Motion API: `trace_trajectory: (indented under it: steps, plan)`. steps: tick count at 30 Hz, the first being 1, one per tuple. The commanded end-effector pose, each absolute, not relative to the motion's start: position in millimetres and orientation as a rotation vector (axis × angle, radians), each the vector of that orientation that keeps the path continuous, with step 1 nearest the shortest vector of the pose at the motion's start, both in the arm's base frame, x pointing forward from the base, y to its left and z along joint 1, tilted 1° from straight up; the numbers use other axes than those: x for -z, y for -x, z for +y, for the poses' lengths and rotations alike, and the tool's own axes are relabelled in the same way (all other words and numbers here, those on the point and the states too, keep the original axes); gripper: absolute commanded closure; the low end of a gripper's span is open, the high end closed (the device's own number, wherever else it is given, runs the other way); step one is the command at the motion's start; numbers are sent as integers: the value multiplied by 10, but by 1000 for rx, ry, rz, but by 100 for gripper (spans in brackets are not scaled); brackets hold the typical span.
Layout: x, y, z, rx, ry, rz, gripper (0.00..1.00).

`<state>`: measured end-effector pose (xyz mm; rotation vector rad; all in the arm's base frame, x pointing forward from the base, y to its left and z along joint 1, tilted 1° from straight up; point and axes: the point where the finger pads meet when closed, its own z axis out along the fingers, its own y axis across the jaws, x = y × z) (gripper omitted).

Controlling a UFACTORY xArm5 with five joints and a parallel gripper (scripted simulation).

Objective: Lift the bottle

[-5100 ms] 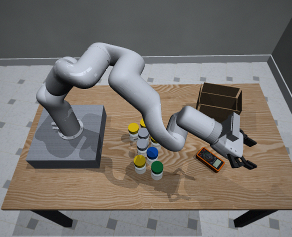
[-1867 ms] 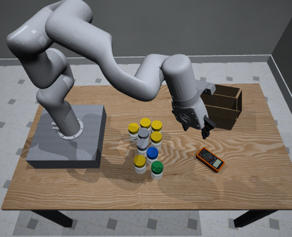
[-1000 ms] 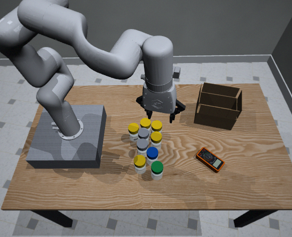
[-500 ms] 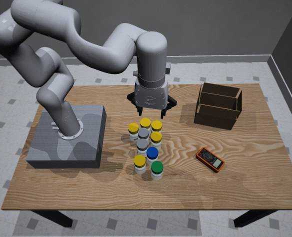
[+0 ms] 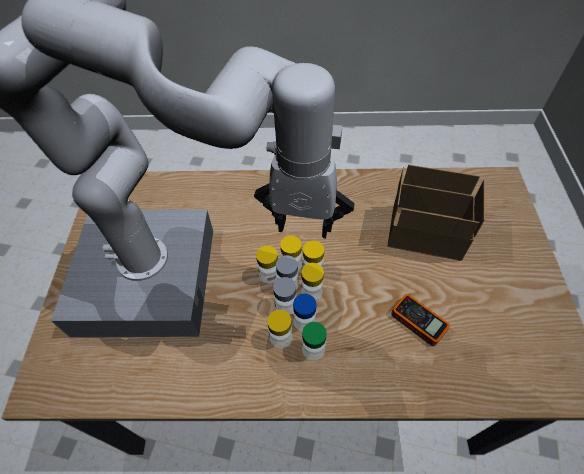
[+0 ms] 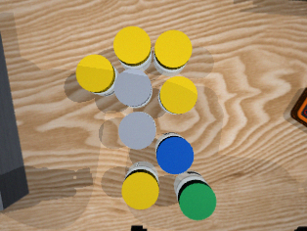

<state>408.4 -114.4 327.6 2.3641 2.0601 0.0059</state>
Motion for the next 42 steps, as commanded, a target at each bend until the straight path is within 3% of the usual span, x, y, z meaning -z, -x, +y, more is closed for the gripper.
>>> trace_trajectory:
  steps: [1,42]
  plan:
    - [-3293,-4091,-1146,-10,-2361,2058,21]
    - [-3191,-4139,-1207,-6,-2324,2090,21]
